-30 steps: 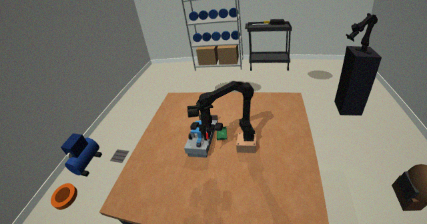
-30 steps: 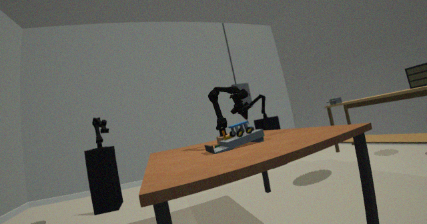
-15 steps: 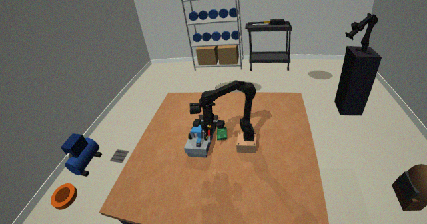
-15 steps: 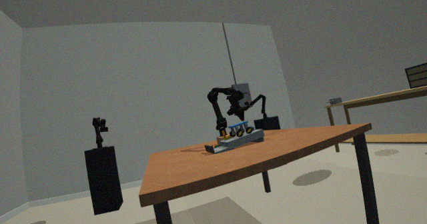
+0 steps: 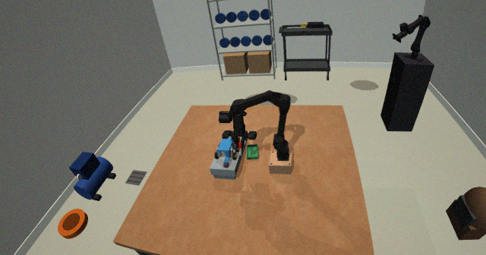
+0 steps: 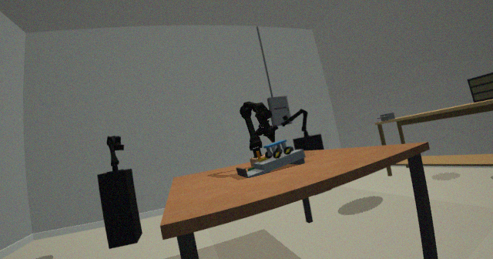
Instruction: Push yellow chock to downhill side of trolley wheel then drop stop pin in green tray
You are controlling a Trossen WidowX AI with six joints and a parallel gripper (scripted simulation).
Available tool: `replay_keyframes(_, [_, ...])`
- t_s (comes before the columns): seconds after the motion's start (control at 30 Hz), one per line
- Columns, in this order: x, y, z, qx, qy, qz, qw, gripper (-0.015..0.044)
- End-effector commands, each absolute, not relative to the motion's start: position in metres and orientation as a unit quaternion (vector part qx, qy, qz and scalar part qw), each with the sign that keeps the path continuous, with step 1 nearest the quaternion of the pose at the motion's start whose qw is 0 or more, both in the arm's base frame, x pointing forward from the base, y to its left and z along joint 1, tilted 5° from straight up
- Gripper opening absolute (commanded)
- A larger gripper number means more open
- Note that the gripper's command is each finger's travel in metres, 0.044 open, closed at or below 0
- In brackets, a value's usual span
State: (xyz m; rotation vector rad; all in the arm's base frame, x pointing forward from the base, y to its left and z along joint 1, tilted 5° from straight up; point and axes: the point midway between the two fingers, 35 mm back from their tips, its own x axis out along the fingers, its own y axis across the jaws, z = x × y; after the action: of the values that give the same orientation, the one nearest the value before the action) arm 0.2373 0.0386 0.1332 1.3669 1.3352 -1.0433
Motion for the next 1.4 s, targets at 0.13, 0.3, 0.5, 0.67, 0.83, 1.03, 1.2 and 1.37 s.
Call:
replay_keyframes(0.13, [0.237, 0.011, 0.130, 0.555, 0.545, -0.424, 0.463, 0.0000])
replay_keyframes(0.3, [0.238, -0.008, 0.128, 0.555, 0.545, -0.425, 0.464, 0.0000])
replay_keyframes(0.5, [0.237, -0.031, 0.126, 0.554, 0.544, -0.425, 0.464, 0.0000])
replay_keyframes(0.67, [0.237, -0.050, 0.124, 0.554, 0.544, -0.426, 0.465, 0.0000])
replay_keyframes(0.83, [0.236, -0.071, 0.122, 0.553, 0.544, -0.427, 0.465, 0.0000])
replay_keyframes(1.03, [0.235, -0.091, 0.121, 0.553, 0.543, -0.427, 0.466, 0.0000])
replay_keyframes(1.2, [0.235, -0.092, 0.121, 0.556, 0.538, -0.433, 0.462, 0.0000])
replay_keyframes(1.37, [0.235, -0.090, 0.120, 0.582, 0.498, -0.475, 0.433, 0.0000])
